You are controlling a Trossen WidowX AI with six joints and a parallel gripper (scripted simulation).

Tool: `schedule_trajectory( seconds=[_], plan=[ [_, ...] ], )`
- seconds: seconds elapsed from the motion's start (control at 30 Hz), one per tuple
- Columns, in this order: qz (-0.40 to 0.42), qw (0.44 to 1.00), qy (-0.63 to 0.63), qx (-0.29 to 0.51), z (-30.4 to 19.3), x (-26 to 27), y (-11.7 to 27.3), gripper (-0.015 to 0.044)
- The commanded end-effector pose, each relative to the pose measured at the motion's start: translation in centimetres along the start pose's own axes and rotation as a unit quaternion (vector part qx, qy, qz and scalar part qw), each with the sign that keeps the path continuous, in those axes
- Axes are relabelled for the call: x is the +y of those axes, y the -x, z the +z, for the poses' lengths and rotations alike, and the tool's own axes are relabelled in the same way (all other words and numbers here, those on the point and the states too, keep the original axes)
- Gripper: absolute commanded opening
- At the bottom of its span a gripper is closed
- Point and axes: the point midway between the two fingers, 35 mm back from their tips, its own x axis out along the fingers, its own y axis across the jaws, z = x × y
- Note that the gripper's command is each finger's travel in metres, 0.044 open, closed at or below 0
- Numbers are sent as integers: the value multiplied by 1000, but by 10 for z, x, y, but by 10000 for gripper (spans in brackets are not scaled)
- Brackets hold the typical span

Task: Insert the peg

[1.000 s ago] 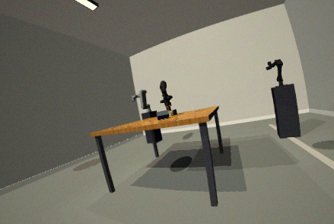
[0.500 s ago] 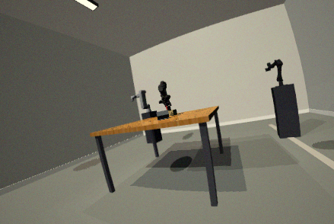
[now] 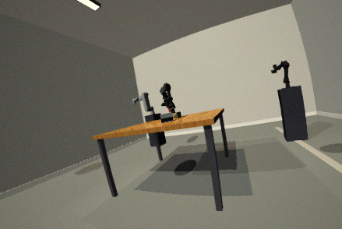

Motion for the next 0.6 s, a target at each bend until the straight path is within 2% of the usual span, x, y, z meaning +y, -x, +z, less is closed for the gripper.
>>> schedule_trajectory(
  seconds=[0.0,0.57],
  plan=[
    [-12,1000,1,8,-4,1,3,0],
    [-49,998,-3,43,-23,11,13,0]
  ],
)
